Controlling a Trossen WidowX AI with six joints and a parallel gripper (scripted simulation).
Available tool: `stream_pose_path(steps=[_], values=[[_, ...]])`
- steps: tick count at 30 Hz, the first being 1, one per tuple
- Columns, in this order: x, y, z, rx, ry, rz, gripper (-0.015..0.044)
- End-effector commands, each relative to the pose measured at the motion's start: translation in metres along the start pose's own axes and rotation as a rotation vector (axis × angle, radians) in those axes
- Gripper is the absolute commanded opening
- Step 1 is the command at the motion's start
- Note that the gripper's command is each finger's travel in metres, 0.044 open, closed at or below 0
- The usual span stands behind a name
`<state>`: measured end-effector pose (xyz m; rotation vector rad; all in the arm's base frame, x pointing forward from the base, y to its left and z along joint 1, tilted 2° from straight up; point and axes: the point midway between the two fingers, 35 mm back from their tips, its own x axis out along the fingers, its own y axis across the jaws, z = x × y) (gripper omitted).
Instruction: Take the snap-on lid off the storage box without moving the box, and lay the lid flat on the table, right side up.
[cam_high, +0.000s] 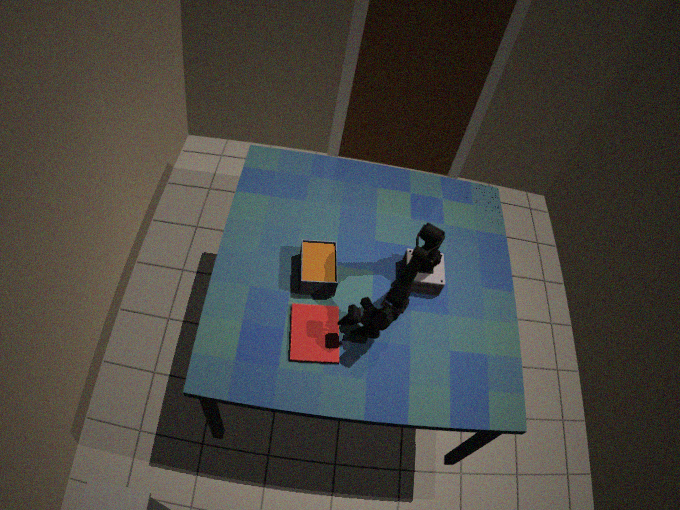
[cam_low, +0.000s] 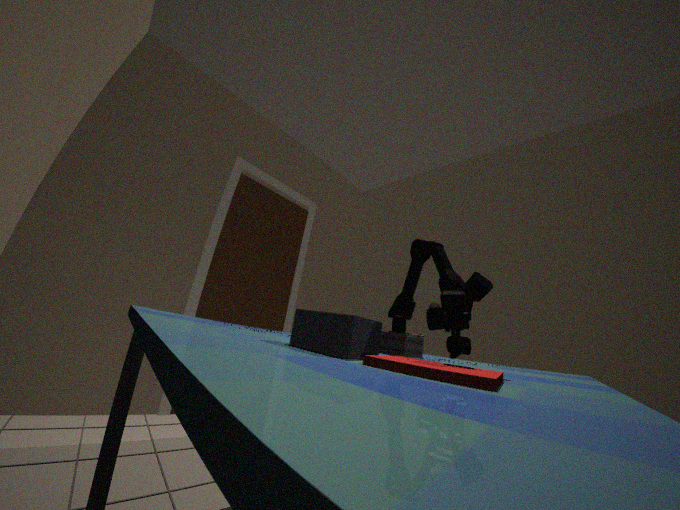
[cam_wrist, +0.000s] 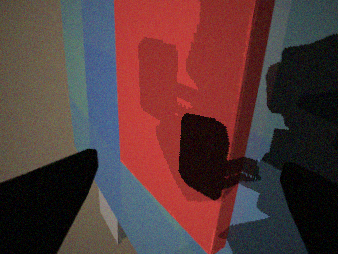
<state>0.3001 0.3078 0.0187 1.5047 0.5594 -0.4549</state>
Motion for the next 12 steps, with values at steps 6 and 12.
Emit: stream_pose_path(steps=[6,12], values=[[-0.013,-0.014,0.002,-0.002,-0.007,-0.004,0.044],[-0.022,-0.022,0.002,-0.002,-0.007,-0.005,0.044]])
